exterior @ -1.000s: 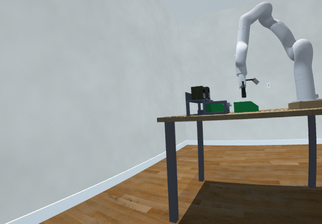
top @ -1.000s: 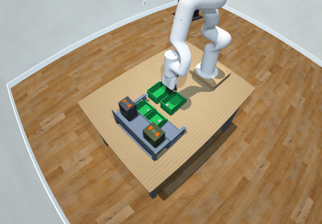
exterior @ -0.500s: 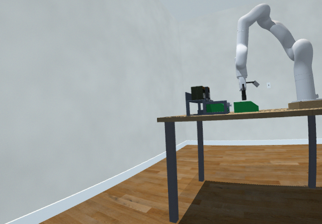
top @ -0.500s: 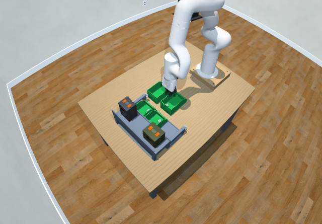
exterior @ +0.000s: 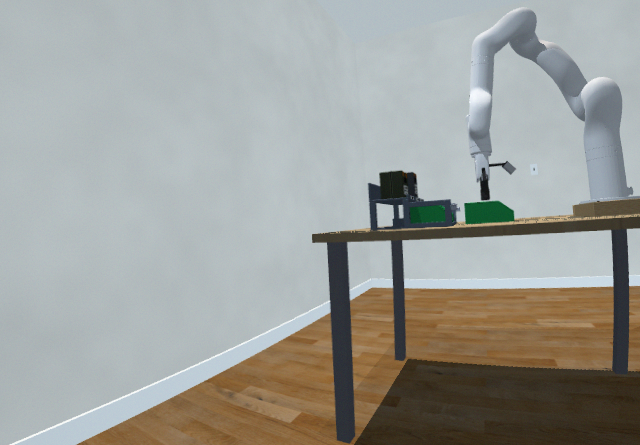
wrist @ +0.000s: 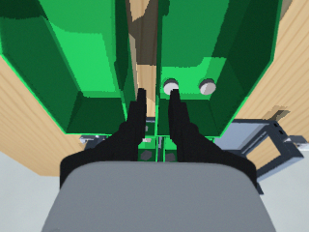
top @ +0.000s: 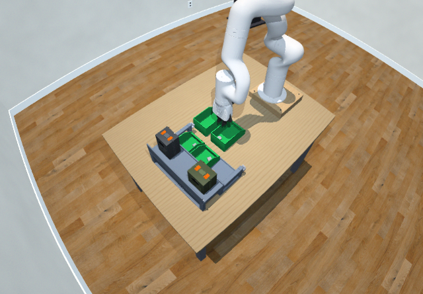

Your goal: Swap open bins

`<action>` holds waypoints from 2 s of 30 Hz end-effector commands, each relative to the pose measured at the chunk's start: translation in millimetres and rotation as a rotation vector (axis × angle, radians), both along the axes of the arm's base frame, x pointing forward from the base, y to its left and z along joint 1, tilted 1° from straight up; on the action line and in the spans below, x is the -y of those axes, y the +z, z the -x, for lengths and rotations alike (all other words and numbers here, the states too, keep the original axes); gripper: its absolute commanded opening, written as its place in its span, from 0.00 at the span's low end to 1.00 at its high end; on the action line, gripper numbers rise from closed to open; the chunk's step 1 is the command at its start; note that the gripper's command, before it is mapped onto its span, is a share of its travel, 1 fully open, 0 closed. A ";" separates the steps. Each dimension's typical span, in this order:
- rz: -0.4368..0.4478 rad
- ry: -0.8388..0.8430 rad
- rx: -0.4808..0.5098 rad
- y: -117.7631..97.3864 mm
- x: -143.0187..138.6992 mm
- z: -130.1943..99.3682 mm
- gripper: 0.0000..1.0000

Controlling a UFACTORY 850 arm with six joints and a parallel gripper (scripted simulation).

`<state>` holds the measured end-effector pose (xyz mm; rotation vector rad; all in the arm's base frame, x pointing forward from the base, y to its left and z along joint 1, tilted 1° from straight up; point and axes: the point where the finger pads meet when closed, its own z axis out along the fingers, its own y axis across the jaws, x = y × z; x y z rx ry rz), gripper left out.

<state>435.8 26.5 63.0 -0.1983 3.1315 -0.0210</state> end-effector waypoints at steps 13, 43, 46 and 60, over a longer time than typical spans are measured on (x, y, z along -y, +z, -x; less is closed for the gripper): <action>0.000 0.000 0.002 0.5 -0.1 -1.3 0.26; 0.000 0.000 0.002 -0.8 -0.1 -1.6 0.26; 0.000 0.000 0.002 -2.6 -0.1 -1.6 0.26; 0.000 0.000 0.002 -17.3 0.1 -1.7 0.26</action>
